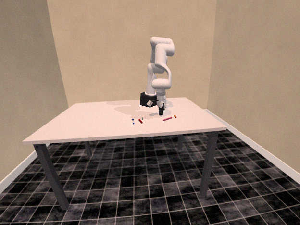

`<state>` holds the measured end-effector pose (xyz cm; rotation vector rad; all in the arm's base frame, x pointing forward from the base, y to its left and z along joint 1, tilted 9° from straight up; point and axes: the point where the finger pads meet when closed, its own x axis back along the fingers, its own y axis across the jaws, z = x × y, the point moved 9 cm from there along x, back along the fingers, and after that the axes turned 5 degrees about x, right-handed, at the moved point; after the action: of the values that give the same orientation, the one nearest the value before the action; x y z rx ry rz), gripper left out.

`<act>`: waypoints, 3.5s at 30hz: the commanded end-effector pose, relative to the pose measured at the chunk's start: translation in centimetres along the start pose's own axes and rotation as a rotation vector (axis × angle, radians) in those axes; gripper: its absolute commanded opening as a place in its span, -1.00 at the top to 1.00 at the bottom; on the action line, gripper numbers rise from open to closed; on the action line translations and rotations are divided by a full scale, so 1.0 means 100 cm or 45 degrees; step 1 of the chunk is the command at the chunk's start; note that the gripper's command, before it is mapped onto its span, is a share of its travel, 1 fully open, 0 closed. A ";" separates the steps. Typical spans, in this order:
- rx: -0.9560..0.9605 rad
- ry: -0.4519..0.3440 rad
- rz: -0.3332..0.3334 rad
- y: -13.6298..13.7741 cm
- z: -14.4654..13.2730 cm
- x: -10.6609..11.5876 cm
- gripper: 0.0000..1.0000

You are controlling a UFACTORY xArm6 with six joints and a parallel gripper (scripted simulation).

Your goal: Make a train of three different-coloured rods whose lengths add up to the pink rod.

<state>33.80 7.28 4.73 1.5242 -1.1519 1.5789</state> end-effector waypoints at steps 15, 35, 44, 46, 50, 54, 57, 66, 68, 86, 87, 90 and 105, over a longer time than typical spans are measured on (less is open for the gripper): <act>0.000 0.001 0.003 -0.001 0.000 0.001 0.92; 0.000 0.001 0.003 -0.001 0.000 0.001 0.92; 0.000 0.001 0.003 0.000 0.000 0.001 0.92; 0.000 0.001 0.003 0.000 0.000 0.001 0.92; 0.000 0.001 0.003 0.000 0.000 0.001 0.92; 0.000 0.001 0.003 0.000 0.000 0.001 0.92; 0.000 0.001 0.003 0.000 0.000 0.001 0.92; 0.000 0.001 0.003 0.000 0.000 0.000 0.92; 0.000 0.001 0.003 0.000 0.000 0.000 0.92; 0.000 0.001 0.003 0.000 0.000 -0.012 0.92; 0.000 0.001 0.003 0.000 0.000 -0.012 0.92; 0.000 0.001 0.003 0.000 0.000 -0.012 0.92; 0.000 0.001 0.003 0.000 0.000 -0.012 0.92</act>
<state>33.90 7.44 3.48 1.5244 -1.1517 1.5788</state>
